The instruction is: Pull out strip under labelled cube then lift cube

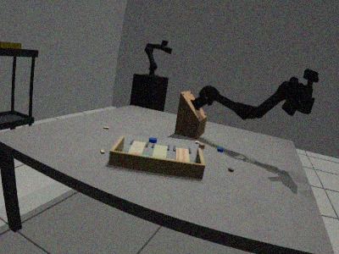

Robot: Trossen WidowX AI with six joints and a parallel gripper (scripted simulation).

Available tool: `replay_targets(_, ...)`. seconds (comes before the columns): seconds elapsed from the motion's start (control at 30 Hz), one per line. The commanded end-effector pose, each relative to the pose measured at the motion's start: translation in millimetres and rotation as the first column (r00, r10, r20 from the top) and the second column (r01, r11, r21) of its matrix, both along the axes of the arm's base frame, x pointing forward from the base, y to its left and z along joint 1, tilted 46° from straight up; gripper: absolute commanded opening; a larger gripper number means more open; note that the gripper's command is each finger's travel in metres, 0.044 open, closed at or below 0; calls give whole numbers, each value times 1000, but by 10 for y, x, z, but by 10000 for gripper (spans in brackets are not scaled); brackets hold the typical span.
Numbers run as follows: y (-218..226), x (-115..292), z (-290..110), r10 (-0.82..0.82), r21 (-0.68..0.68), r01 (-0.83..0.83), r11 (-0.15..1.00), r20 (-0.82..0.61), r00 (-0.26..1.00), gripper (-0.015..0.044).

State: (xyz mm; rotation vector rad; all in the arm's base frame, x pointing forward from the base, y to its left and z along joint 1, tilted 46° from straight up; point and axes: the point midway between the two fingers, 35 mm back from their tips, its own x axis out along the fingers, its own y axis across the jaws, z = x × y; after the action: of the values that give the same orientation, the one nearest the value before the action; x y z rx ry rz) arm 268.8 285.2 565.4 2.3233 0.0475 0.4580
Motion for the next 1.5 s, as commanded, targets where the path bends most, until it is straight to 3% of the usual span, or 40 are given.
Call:
replay_targets(0.0,-6,-11,9,3,5,-3,1000,1,1000,400)
replay_targets(0.17,-235,-376,302,93,176,-102,979,57,994,400)
replay_targets(0.4,-897,-1012,751,248,491,-308,815,185,951,400)
replay_targets(0.6,-1758,-1426,968,350,729,-464,503,319,881,400)
replay_targets(0.77,-2448,-1557,970,398,833,-521,185,422,815,400)
replay_targets(0.97,-3210,-1482,795,410,847,-488,-210,529,743,400)
replay_targets(1.13,-3639,-1285,567,408,793,-395,-464,587,699,400)
replay_targets(1.33,-4024,-951,217,382,672,-237,-701,636,671,400)
replay_targets(1.47,-4352,-593,-214,319,494,-77,-866,665,675,400)
